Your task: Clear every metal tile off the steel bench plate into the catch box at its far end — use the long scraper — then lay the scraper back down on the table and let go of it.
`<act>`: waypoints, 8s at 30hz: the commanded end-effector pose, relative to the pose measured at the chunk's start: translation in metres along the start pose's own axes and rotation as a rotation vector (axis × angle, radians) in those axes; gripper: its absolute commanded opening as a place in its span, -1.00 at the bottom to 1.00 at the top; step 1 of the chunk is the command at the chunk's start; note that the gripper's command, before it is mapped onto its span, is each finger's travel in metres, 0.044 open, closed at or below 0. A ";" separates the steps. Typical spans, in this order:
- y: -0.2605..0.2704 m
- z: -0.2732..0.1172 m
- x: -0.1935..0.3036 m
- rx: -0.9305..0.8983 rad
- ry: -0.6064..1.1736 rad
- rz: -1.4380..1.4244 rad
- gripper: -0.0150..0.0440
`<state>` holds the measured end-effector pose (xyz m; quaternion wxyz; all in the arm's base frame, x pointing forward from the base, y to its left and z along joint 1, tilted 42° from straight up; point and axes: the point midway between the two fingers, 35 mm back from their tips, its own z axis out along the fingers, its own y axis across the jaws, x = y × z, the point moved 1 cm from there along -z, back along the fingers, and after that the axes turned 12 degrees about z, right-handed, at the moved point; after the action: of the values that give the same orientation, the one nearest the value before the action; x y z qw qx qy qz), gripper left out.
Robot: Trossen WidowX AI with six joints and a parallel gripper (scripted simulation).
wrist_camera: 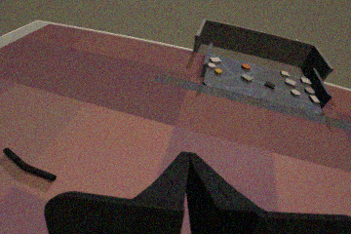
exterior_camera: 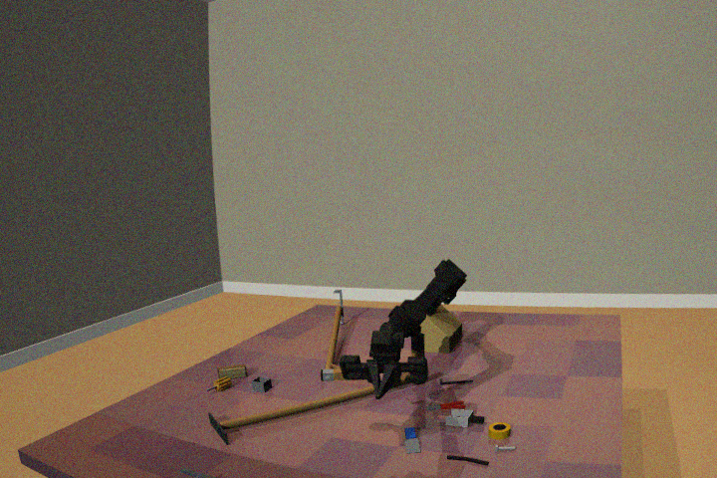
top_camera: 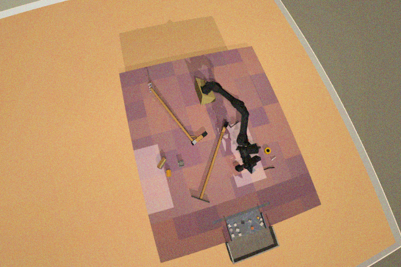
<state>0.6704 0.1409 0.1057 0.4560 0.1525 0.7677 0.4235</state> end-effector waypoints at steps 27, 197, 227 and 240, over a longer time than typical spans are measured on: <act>-0.016 0.036 0.072 0.002 -0.004 0.010 -0.49; 0.218 0.025 0.170 -0.004 -0.005 0.023 -0.49; 0.229 -0.010 0.106 0.015 -0.010 0.025 -0.49; 0.226 -0.022 0.085 0.027 -0.001 0.002 -0.49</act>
<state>0.5715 0.3232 0.2412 0.4543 0.1643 0.7676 0.4212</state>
